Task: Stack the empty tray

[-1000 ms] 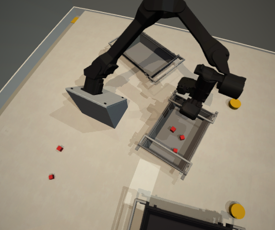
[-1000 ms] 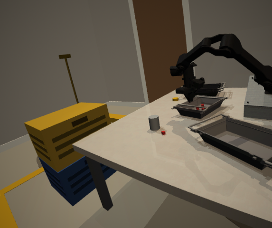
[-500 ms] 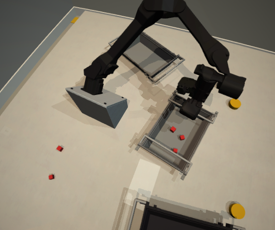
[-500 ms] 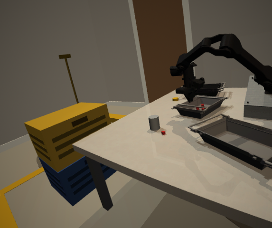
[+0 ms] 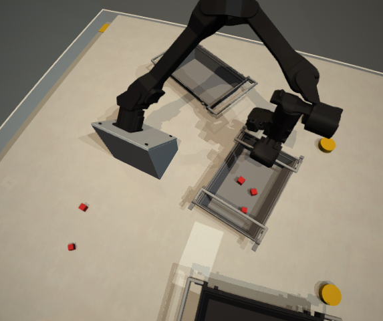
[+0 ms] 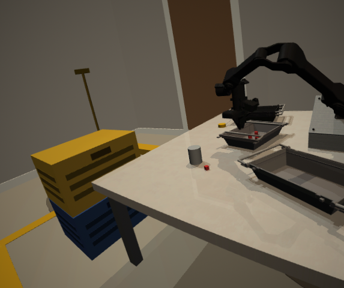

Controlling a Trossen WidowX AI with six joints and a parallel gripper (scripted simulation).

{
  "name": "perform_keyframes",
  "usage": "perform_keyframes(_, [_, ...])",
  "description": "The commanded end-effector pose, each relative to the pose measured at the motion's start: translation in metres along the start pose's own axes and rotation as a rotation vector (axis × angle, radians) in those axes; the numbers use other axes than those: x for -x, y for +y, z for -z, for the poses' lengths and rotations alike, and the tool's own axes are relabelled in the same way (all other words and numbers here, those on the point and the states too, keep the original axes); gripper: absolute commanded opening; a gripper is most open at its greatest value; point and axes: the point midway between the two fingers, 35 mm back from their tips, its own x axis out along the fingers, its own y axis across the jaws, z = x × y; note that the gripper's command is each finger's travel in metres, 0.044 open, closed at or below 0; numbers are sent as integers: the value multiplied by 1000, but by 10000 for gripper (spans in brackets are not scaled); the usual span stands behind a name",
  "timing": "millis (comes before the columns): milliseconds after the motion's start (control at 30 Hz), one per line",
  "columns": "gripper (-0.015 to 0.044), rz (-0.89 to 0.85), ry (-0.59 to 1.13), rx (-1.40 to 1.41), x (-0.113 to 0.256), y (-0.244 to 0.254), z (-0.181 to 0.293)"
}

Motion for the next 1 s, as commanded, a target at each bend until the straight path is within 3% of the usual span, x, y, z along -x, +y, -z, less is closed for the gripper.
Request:
perform_keyframes(0, [82,0,0,0,0,0,0])
perform_keyframes(200, [82,0,0,0,0,0,0])
perform_keyframes(333, [0,0,0,0,0,0,0])
perform_keyframes(967, [0,0,0,0,0,0,0])
